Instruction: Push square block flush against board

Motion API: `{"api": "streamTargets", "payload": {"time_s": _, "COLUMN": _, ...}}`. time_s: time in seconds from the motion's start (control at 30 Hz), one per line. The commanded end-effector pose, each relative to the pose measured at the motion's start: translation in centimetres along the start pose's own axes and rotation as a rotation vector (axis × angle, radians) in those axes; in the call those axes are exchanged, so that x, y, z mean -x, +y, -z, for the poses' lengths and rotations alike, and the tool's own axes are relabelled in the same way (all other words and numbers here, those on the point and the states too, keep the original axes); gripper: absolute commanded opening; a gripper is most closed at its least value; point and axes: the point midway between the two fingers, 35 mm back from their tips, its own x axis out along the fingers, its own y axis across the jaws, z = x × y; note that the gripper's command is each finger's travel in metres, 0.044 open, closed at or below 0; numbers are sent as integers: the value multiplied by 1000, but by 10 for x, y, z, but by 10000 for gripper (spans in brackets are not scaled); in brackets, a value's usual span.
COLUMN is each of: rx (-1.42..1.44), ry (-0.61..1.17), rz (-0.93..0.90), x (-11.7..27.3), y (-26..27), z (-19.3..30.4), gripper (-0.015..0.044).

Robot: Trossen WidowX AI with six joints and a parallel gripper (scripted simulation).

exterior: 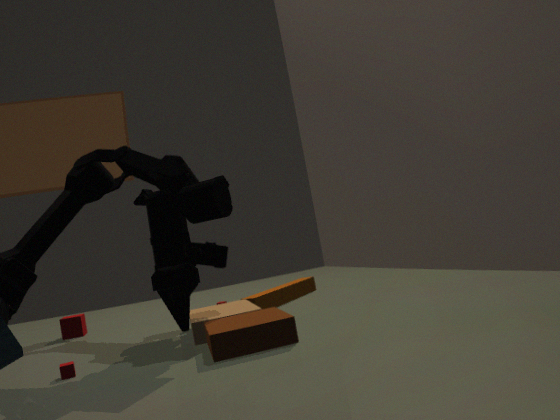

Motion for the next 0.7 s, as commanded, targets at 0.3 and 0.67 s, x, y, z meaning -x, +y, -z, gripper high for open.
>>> {"api": "streamTargets", "payload": {"time_s": 0.3, "rx": 5, "ry": 2, "rz": -5, "x": -4, "y": 3, "z": -15, "gripper": 0}}
{"api": "streamTargets", "payload": {"time_s": 0.67, "rx": 5, "ry": 2, "rz": -5, "x": -4, "y": 3, "z": -17, "gripper": 0}}
